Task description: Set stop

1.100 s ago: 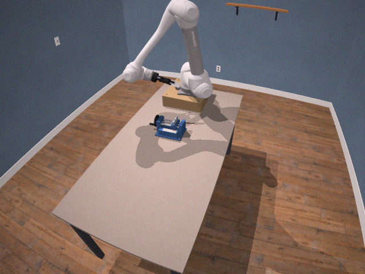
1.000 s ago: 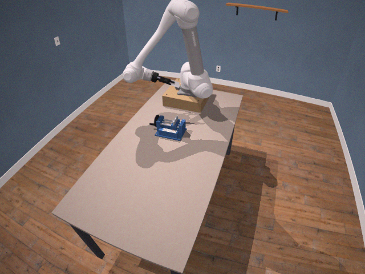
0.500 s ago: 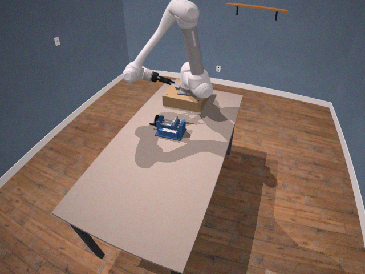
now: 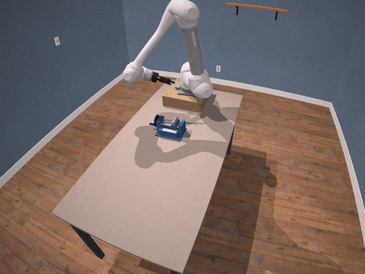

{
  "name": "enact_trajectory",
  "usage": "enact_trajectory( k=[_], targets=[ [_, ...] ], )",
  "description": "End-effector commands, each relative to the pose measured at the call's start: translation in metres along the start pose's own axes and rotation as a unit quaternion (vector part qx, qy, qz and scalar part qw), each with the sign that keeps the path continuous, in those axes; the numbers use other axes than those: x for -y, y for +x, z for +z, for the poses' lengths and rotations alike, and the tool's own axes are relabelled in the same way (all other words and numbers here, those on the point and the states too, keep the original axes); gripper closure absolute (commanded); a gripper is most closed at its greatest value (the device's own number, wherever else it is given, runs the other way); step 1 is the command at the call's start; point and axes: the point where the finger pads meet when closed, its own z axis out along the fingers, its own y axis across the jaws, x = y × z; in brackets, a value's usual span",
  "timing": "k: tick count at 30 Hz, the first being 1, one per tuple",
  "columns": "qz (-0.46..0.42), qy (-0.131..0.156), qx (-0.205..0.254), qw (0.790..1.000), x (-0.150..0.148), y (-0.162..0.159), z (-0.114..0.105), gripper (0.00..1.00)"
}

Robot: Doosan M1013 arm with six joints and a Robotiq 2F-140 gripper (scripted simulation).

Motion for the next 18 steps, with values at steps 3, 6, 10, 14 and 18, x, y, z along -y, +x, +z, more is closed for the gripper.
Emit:
enact_trajectory(
  k=[3, 6, 10, 14, 18],
  targets=[
    [0.000, 0.000, 0.000, 1.000, -0.0001, 0.0001, 0.0000, 0.00],
    [0.000, 0.000, 0.000, 1.000, -0.0004, 0.0005, -0.0002, 0.00],
    [0.000, 0.000, 0.000, 1.000, -0.0015, 0.0023, -0.0008, 0.00],
    [0.000, 0.000, 0.000, 1.000, -0.0034, 0.0051, -0.0019, 0.00],
    [0.000, 0.000, 0.000, 1.000, -0.0046, 0.0068, -0.0025, 0.00]
  ],
)
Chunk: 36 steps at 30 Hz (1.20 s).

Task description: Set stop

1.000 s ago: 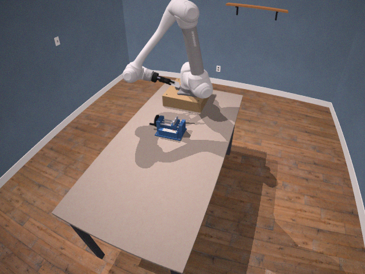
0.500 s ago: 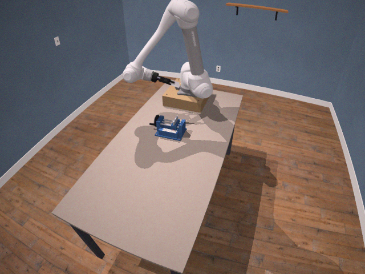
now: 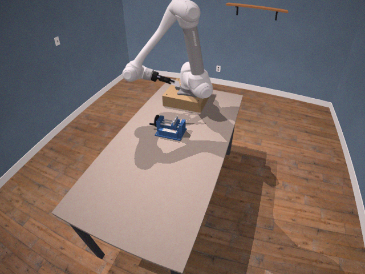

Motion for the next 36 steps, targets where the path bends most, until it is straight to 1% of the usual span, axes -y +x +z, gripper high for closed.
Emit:
enact_trajectory(
  k=[1, 18, 21, 23, 25, 26, 29, 30, 31, 32, 34, 35, 36],
  targets=[
    [0.000, 0.000, 0.000, 1.000, -0.001, 0.002, -0.001, 0.00],
    [0.000, 0.000, 0.000, 1.000, -0.005, 0.008, -0.003, 0.00],
    [-0.017, 0.011, 0.006, 1.000, -0.003, 0.004, -0.002, 0.00],
    [-0.050, 0.033, 0.017, 0.998, 0.003, -0.004, -0.002, 0.00],
    [-0.107, 0.072, 0.033, 0.991, 0.011, -0.019, -0.002, 0.00],
    [-0.145, 0.097, 0.041, 0.984, 0.016, -0.028, -0.004, 0.00],
    [-0.198, 0.136, 0.045, 0.970, 0.030, -0.063, -0.015, 0.00],
    [-0.219, 0.150, 0.049, 0.963, 0.030, -0.063, -0.015, 0.00],
    [-0.240, 0.165, 0.049, 0.955, 0.033, -0.077, -0.021, 0.00],
    [-0.260, 0.179, 0.052, 0.947, 0.033, -0.077, -0.021, 0.00],
    [-0.260, 0.179, 0.052, 0.947, 0.033, -0.077, -0.021, 0.00],
    [-0.319, 0.221, 0.054, 0.920, 0.035, -0.091, -0.030, 0.00],
    [-0.335, 0.233, 0.051, 0.911, 0.034, -0.106, -0.039, 0.00]
  ],
)
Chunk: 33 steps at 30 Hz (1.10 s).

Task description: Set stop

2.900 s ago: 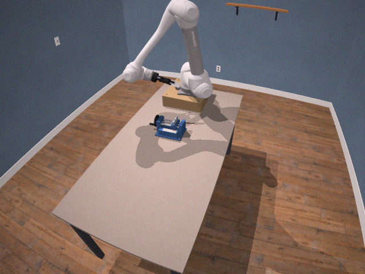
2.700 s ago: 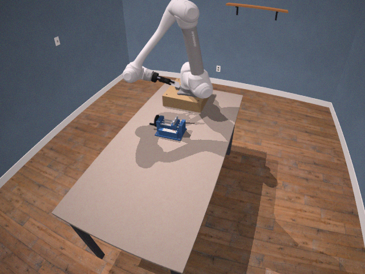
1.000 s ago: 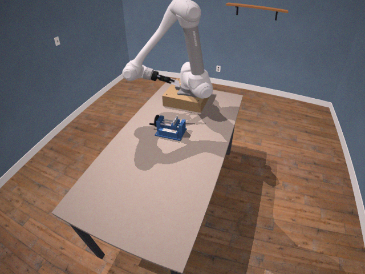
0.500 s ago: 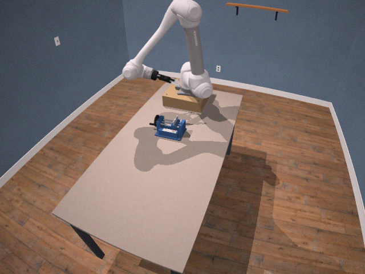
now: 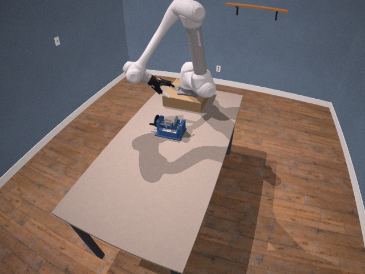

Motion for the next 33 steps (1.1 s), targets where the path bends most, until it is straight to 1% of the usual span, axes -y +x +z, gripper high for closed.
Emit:
enact_trajectory(
  k=[1, 2, 3, 4, 5, 6, 7, 8, 9, 10, 11, 12, 13, 15, 16, 18, 20, 22, 26, 30, 32, 33],
  targets=[
    [-0.117, 0.075, -0.002, 0.990, 0.032, -0.042, -0.020, 0.00],
    [-0.138, 0.089, -0.001, 0.986, 0.032, -0.042, -0.020, 0.00],
    [-0.161, 0.103, -0.005, 0.981, 0.038, -0.057, -0.029, 0.00],
    [-0.183, 0.117, -0.005, 0.976, 0.038, -0.057, -0.029, 0.00],
    [-0.205, 0.131, -0.010, 0.970, 0.043, -0.072, -0.039, 0.00],
    [-0.227, 0.145, -0.011, 0.963, 0.043, -0.072, -0.039, 0.00],
    [-0.250, 0.158, -0.016, 0.955, 0.045, -0.087, -0.050, 0.00],
    [-0.272, 0.172, -0.018, 0.947, 0.045, -0.087, -0.050, 0.00],
    [-0.294, 0.186, -0.024, 0.937, 0.045, -0.102, -0.061, 0.00],
    [-0.315, 0.199, -0.027, 0.928, 0.045, -0.102, -0.061, 0.00],
    [-0.337, 0.212, -0.033, 0.917, 0.044, -0.116, -0.072, 0.00],
    [-0.358, 0.225, -0.036, 0.905, 0.044, -0.116, -0.072, 0.00],
    [-0.379, 0.238, -0.043, 0.893, 0.041, -0.129, -0.082, 0.00],
    [-0.379, 0.238, -0.043, 0.893, 0.041, -0.129, -0.082, 0.00],
    [-0.438, 0.275, -0.058, 0.854, 0.037, -0.140, -0.091, 0.00],
    [-0.468, 0.293, -0.070, 0.831, 0.029, -0.158, -0.105, 0.00],
    [-0.505, 0.316, -0.084, 0.799, 0.023, -0.169, -0.114, 0.00],
    [-0.540, 0.338, -0.096, 0.765, 0.021, -0.173, -0.117, 0.00],
    [-0.605, 0.378, -0.120, 0.690, 0.020, -0.174, -0.118, 0.00],
    [-0.662, 0.412, -0.143, 0.609, 0.020, -0.174, -0.118, 0.00],
    [-0.662, 0.412, -0.143, 0.609, 0.020, -0.174, -0.118, 0.00],
    [-0.697, 0.433, -0.159, 0.549, 0.020, -0.174, -0.118, 0.00]
  ],
)
